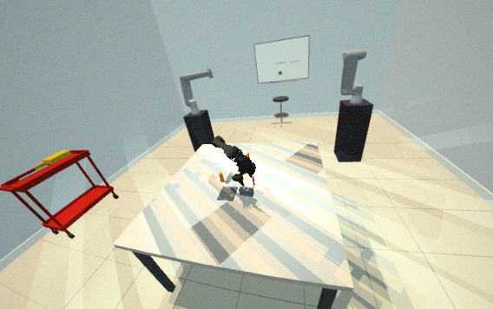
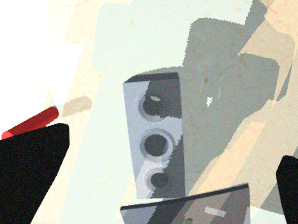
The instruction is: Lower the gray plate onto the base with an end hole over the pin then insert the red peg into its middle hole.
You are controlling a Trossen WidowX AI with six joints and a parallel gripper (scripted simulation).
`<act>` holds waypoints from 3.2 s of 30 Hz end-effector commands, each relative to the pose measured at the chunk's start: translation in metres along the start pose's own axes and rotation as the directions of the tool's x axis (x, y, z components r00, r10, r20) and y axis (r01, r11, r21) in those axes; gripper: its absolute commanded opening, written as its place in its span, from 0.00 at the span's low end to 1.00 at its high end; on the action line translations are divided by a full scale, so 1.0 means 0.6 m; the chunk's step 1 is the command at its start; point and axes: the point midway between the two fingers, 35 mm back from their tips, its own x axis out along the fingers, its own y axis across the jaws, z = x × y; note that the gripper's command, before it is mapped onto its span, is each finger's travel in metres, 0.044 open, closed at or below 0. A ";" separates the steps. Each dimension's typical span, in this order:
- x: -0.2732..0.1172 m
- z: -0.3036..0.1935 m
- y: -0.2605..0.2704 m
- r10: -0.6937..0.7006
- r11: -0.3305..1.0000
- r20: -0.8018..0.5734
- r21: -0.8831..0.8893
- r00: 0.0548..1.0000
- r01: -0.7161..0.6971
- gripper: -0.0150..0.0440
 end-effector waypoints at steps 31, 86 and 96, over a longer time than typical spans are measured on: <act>0.123 -0.061 0.012 -0.011 0.975 -0.123 -0.223 0.992 -0.017 1.00; 0.199 -0.073 0.013 -0.013 0.975 -0.126 -0.222 0.992 -0.016 0.29; 0.188 -0.068 0.009 -0.032 0.975 -0.114 -0.224 0.993 0.006 0.25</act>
